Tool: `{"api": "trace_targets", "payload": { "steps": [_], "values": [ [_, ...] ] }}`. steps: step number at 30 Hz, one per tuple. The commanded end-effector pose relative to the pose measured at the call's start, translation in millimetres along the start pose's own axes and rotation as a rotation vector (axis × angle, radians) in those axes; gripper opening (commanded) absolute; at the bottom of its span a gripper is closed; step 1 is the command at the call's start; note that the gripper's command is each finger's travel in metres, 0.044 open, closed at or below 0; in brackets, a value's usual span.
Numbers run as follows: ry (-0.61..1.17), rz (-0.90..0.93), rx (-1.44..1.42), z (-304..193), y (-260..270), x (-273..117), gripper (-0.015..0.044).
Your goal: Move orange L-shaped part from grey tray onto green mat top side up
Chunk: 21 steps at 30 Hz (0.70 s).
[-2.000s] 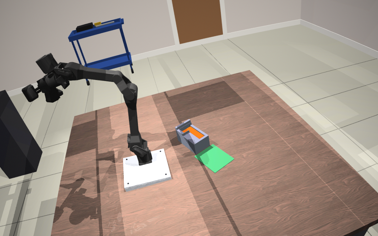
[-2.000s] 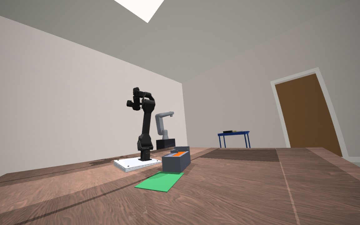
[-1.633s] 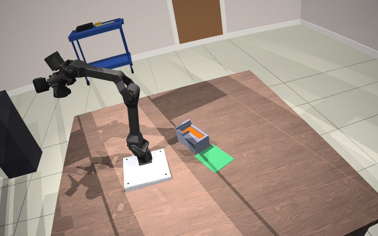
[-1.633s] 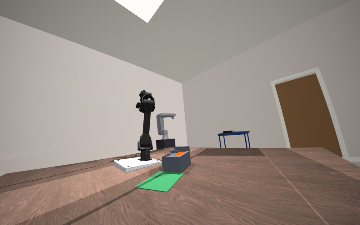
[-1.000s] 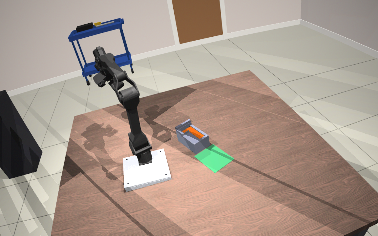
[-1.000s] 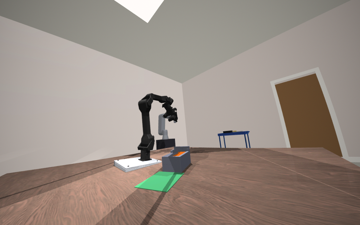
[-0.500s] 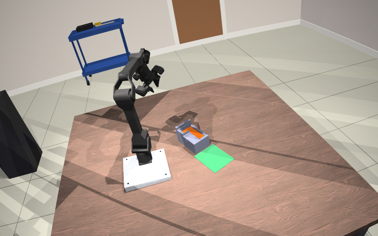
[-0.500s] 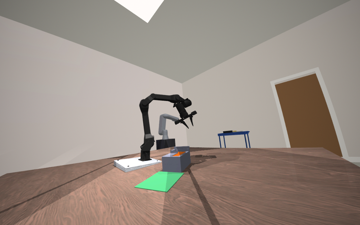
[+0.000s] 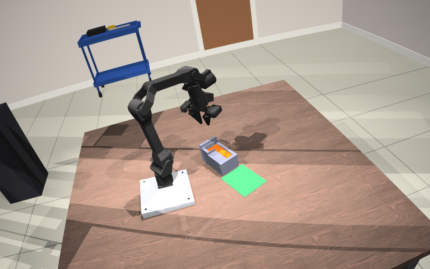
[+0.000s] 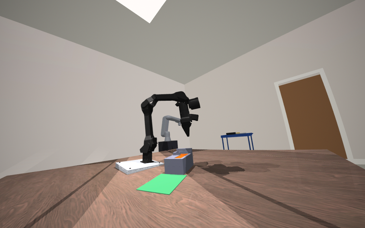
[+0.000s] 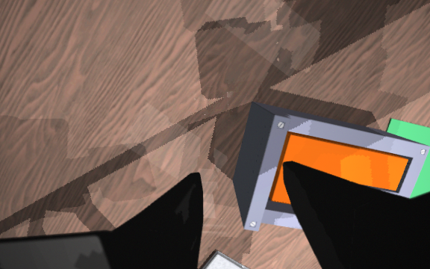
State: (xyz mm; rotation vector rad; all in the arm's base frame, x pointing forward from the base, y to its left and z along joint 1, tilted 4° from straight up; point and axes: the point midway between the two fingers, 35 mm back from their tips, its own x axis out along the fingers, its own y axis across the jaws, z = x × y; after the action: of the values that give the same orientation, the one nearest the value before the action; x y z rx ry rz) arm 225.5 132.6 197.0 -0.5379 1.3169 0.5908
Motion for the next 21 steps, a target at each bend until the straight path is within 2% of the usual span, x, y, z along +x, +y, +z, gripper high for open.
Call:
{"api": "trace_targets", "payload": {
  "steps": [1,12,21],
  "values": [
    [0.081,0.019,0.342,-26,-29,7,0.018],
    [0.081,0.019,0.342,-26,-29,9,0.018],
    [0.081,0.019,0.342,-32,-27,79,0.018]
  ]
}}
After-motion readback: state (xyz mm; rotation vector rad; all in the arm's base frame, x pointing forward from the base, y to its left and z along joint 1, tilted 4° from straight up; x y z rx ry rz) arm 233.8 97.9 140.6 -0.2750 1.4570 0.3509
